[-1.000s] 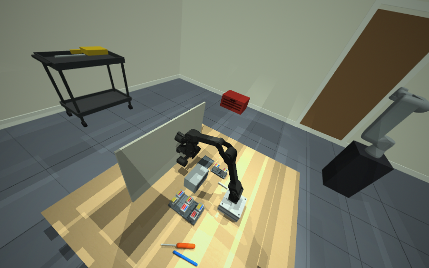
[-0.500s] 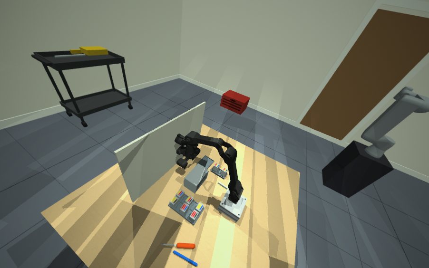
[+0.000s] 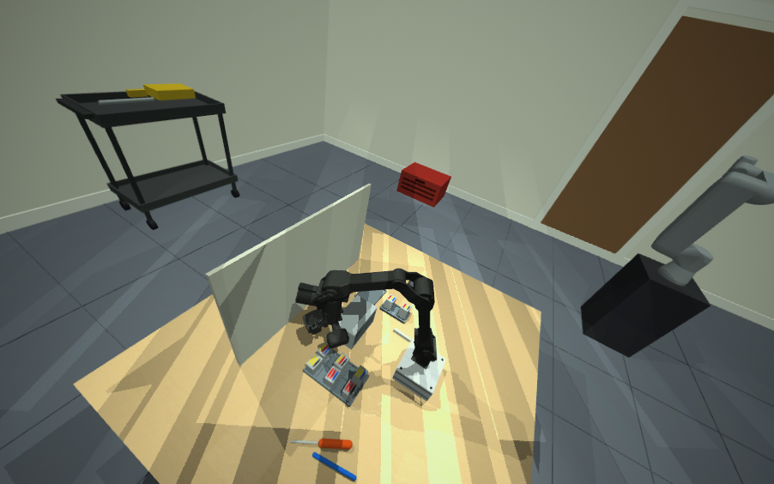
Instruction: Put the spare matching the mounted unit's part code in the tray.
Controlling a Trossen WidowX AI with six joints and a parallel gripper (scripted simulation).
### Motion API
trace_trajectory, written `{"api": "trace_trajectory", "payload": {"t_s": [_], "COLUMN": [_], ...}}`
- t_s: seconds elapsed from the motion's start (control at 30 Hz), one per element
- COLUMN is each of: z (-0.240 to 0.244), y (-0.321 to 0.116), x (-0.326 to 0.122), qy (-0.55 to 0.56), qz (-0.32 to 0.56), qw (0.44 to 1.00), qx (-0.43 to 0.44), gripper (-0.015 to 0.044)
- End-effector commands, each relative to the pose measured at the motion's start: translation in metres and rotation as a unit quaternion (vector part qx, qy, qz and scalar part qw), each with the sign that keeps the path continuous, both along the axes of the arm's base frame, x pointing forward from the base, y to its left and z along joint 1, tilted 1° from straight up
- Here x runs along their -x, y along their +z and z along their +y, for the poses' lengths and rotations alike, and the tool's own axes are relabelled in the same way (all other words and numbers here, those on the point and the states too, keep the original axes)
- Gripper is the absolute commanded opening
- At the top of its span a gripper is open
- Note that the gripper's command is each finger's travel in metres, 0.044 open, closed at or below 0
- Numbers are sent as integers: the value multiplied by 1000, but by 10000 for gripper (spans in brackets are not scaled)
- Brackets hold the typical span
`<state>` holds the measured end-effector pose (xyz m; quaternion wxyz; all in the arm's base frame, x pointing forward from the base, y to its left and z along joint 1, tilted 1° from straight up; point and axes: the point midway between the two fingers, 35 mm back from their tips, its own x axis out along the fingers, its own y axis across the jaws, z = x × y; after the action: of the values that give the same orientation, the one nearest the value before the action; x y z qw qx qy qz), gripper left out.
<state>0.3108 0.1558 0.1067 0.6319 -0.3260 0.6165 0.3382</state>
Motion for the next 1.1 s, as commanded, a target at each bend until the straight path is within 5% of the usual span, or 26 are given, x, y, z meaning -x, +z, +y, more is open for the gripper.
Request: {"api": "trace_trajectory", "payload": {"t_s": [0.0,0.1,0.43,0.63,1.07], "z": [48,63,64,74,73], "y": [1,1,0,-38,-41], "x": [52,74,75,77,79], "qy": [231,321,325,325,325], "qz": [-8,-9,-10,-10,-9], "qw": [973,947,946,946,946], "qx": [-3,-3,-3,-4,-4], "gripper": [440,440,440,300,300]}}
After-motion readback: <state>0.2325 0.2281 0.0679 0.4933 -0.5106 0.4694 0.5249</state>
